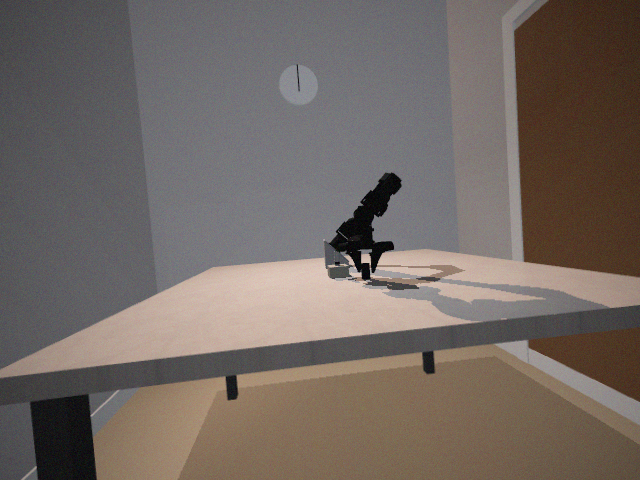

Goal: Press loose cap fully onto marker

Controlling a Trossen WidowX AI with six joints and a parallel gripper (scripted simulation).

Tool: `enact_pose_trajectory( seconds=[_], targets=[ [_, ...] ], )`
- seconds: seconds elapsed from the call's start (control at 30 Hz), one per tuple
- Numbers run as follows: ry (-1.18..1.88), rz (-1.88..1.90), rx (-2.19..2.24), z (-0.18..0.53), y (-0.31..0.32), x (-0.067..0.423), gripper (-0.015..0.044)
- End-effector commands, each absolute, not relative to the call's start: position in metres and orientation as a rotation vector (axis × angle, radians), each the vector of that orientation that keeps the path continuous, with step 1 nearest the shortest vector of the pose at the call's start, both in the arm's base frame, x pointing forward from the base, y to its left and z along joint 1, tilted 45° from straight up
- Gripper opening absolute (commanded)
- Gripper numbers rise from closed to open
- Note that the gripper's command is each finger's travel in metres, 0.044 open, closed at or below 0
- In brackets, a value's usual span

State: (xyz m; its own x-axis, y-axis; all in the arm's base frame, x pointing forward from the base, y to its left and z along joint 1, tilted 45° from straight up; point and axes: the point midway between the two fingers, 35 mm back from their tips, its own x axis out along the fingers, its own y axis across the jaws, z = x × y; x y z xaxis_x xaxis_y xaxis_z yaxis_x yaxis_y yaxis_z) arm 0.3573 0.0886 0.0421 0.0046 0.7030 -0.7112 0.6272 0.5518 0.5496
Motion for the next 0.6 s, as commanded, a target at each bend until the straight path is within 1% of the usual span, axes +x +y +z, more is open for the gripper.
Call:
enact_pose_trajectory(
  seconds=[0.0, 0.03, 0.13, 0.5, 0.57],
  targets=[
    [1.692, 0.082, 1.134, 0.0370, 0.0930, 0.3546, 0.0246],
    [1.692, 0.082, 1.134, 0.0370, 0.0930, 0.3546, 0.0246],
    [1.692, 0.082, 1.134, 0.0367, 0.0927, 0.3547, 0.0167],
    [1.692, 0.082, 1.134, 0.0370, 0.0930, 0.3549, 0.0094],
    [1.692, 0.081, 1.134, 0.0383, 0.0915, 0.3552, 0.0041]
  ],
)
